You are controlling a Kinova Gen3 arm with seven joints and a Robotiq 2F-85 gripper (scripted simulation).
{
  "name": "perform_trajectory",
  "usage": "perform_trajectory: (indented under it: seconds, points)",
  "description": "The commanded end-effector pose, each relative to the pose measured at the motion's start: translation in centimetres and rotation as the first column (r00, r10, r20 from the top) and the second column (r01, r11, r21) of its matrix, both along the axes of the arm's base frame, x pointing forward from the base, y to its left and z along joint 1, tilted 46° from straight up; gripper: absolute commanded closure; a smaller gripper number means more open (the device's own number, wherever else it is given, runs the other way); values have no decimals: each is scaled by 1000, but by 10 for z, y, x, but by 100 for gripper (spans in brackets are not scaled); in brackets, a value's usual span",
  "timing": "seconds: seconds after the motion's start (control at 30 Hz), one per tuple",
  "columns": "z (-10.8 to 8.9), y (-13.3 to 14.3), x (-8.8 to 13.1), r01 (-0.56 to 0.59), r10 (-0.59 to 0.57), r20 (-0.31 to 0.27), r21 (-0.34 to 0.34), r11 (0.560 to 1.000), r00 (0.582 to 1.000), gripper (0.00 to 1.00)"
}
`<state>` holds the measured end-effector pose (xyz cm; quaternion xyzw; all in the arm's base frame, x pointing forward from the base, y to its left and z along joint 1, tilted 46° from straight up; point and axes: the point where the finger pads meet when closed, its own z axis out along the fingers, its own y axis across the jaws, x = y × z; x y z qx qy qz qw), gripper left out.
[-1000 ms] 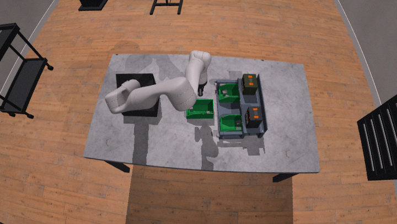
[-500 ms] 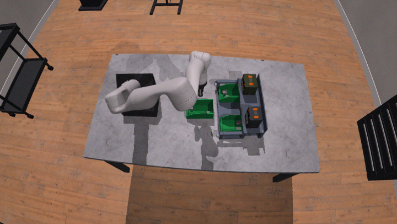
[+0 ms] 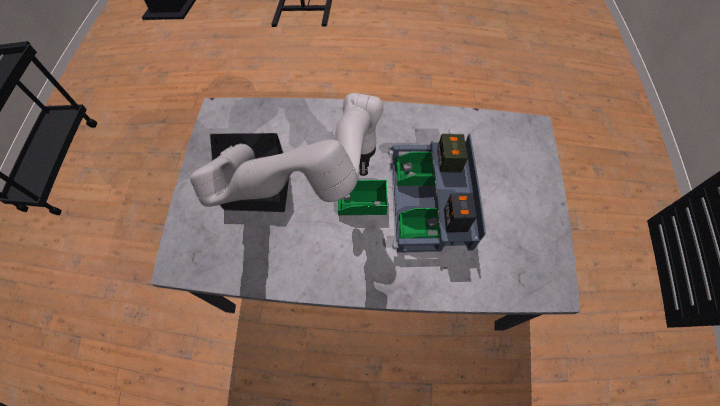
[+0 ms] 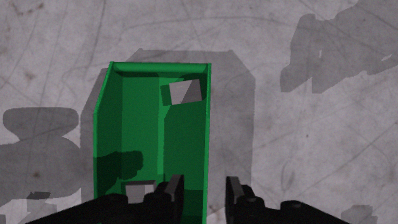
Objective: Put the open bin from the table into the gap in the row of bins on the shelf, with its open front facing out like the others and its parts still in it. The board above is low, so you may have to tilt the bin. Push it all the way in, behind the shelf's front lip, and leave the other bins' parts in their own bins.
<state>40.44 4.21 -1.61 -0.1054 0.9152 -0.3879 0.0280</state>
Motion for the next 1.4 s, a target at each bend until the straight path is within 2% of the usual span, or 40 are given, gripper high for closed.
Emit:
perform_trajectory:
  seconds: [0.0, 0.27, 0.3, 0.83, 1.0, 1.37]
  points:
    - [0, 1, 0, -1, 1, 1, 1, 1000, 1000, 65]
    - [0, 1, 0, -1, 1, 1, 1, 1000, 1000, 65]
    - [0, 1, 0, -1, 1, 1, 1, 1000, 1000, 61]
    - [0, 1, 0, -1, 1, 1, 1, 1000, 1000, 61]
    - [8, -12, 37, 175, -181, 179, 52, 983, 967, 61]
    - [8, -12, 37, 175, -181, 179, 52, 983, 967, 61]
